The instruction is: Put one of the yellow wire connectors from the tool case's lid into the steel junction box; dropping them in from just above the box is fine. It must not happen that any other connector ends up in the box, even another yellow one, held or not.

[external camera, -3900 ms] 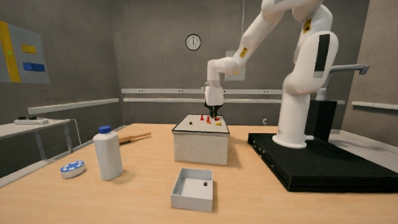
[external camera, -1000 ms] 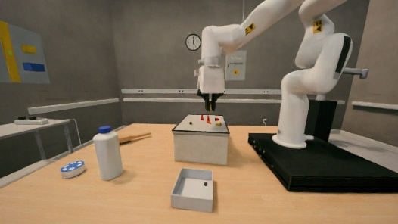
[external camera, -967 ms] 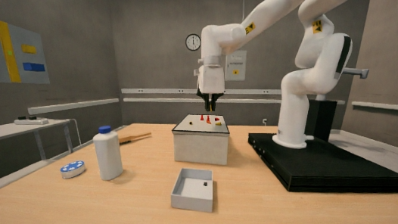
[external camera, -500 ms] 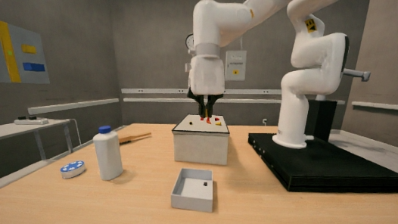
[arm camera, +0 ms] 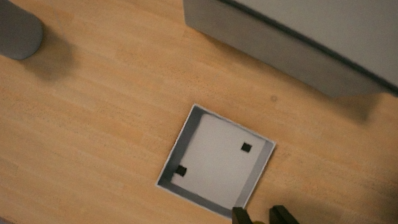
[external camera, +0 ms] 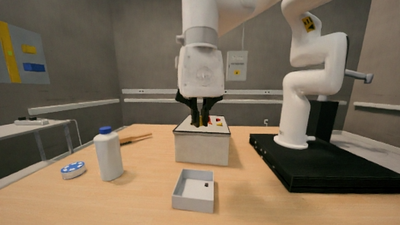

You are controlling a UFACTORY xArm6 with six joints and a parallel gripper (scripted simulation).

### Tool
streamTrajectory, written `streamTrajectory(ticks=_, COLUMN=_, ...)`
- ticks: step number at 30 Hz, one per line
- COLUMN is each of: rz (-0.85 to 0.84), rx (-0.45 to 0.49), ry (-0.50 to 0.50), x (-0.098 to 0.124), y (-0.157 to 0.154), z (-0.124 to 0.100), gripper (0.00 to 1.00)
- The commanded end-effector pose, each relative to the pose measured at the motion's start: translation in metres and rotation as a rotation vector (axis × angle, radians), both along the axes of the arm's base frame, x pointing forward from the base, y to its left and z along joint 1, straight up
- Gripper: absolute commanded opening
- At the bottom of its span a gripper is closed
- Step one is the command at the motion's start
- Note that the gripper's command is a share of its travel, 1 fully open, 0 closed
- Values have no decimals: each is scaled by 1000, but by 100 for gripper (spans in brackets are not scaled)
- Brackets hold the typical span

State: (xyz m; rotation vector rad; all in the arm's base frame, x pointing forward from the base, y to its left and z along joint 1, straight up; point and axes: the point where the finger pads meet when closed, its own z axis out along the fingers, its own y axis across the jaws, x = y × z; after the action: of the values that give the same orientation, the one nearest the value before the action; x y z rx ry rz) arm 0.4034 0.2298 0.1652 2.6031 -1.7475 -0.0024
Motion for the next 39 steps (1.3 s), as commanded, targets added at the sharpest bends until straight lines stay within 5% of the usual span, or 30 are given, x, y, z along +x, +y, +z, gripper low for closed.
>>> streamTrajectory(ticks=1, rz=-1, rx=1, ry=-3, x=4, y=11, z=2, gripper=3)
streamTrajectory(ticks=25, rz=-1, rx=1, ry=-3, x=4, y=15, z=-2, gripper=3)
streamTrajectory(ticks=39, rz=-1, rx=1, ry=-3, x=4, y=15, z=-70, gripper=3)
